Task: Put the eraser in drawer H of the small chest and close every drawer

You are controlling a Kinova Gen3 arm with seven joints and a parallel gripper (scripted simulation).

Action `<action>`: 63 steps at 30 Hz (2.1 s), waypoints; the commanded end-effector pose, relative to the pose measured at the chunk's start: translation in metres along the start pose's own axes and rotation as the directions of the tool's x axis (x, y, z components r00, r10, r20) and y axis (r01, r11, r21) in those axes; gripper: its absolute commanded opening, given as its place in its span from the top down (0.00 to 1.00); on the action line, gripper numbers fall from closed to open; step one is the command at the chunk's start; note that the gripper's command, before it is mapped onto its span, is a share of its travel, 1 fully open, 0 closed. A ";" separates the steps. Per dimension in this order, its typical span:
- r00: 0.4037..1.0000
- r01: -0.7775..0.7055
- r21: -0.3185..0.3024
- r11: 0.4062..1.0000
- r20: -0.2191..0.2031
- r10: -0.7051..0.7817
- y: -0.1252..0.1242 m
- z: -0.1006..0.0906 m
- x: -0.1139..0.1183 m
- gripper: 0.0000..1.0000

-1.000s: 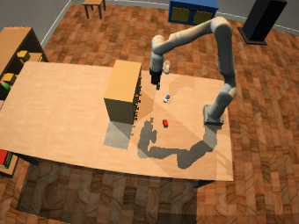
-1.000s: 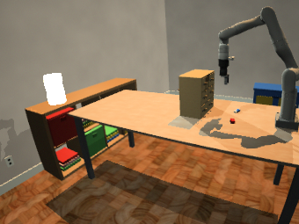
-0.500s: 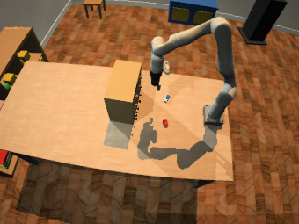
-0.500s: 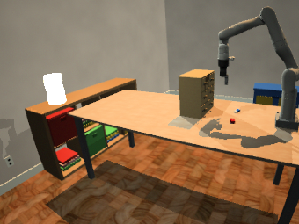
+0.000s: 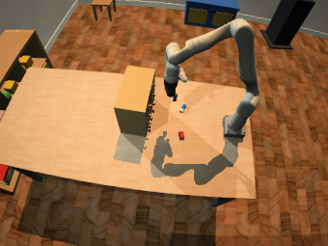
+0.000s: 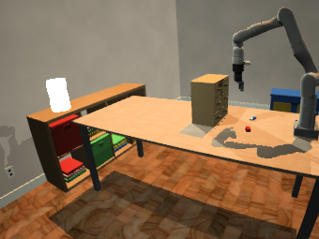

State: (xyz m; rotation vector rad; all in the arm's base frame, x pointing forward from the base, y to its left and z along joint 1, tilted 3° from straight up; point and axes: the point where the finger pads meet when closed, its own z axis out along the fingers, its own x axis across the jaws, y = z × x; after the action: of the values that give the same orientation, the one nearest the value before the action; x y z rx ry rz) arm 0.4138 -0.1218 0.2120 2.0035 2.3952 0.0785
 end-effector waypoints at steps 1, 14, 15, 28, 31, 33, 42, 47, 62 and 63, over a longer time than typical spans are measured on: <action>0.999 0.042 -0.001 0.999 -0.001 -0.042 0.001 0.000 0.003 0.00; 0.955 0.297 -0.001 0.955 -0.001 -0.297 0.005 0.002 0.015 0.00; 0.947 0.322 -0.001 0.947 -0.001 -0.322 0.006 0.002 0.016 0.00; 0.804 0.595 -0.001 0.804 0.000 -0.595 0.011 0.004 0.030 0.00; 0.747 0.665 -0.001 0.747 0.000 -0.665 0.012 0.005 0.034 0.00; 0.705 0.709 -0.001 0.705 0.000 -0.709 0.013 0.005 0.037 0.00; 0.509 0.861 -0.001 0.509 0.000 -0.861 0.017 0.007 0.049 0.00; 0.396 0.918 -0.001 0.396 0.000 -0.918 0.020 0.008 0.054 0.00; 0.004 1.000 -0.001 0.004 0.001 -1.000 0.026 0.011 0.073 0.00; -0.027 1.000 -0.001 -0.027 0.001 -1.000 0.027 0.011 0.074 0.00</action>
State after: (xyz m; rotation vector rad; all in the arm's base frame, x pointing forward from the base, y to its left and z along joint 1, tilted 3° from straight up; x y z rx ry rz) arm 0.4278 -0.0455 0.2047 -0.2715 3.0795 0.0315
